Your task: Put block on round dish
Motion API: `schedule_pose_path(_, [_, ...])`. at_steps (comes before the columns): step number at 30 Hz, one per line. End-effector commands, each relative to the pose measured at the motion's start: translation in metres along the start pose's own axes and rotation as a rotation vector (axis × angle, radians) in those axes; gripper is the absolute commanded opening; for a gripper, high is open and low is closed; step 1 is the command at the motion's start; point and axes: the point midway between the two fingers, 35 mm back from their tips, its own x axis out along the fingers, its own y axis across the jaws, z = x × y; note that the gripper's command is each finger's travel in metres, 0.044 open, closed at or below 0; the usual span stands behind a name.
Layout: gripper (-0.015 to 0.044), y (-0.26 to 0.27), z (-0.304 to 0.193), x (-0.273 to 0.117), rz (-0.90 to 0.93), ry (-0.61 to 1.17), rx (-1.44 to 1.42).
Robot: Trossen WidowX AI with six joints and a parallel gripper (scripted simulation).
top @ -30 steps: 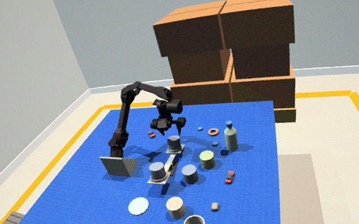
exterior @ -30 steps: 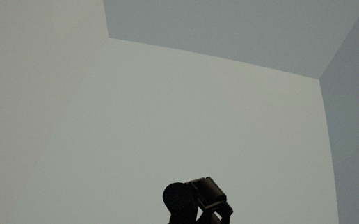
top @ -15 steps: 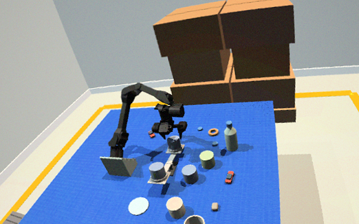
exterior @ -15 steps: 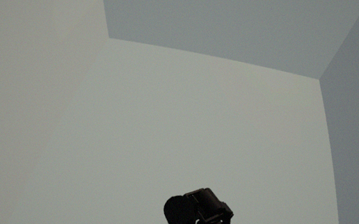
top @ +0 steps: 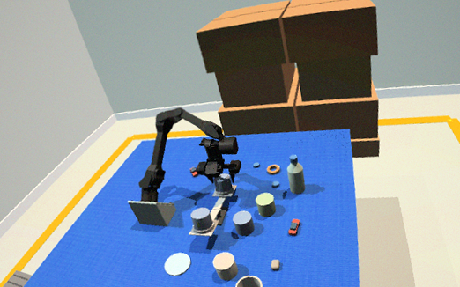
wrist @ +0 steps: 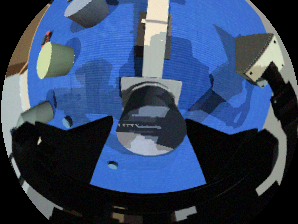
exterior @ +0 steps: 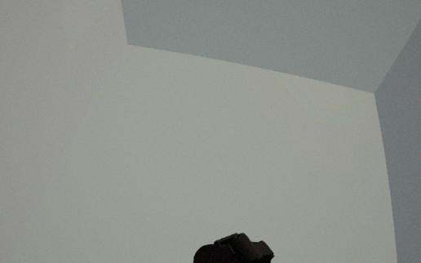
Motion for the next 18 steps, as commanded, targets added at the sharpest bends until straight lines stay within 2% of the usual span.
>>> schedule_pose_path(1, [0.044,-0.001,0.0,0.005,0.0,0.006,0.006])
schedule_pose_path(13, [0.044,-0.002,-0.001,0.022,0.0,0.009,0.006])
schedule_pose_path(16, [0.0361,-0.002,-0.001,0.022,0.0,0.009,0.006])
schedule_pose_path(18, [0.0348,-0.002,-0.001,0.022,0.0,0.009,0.006])
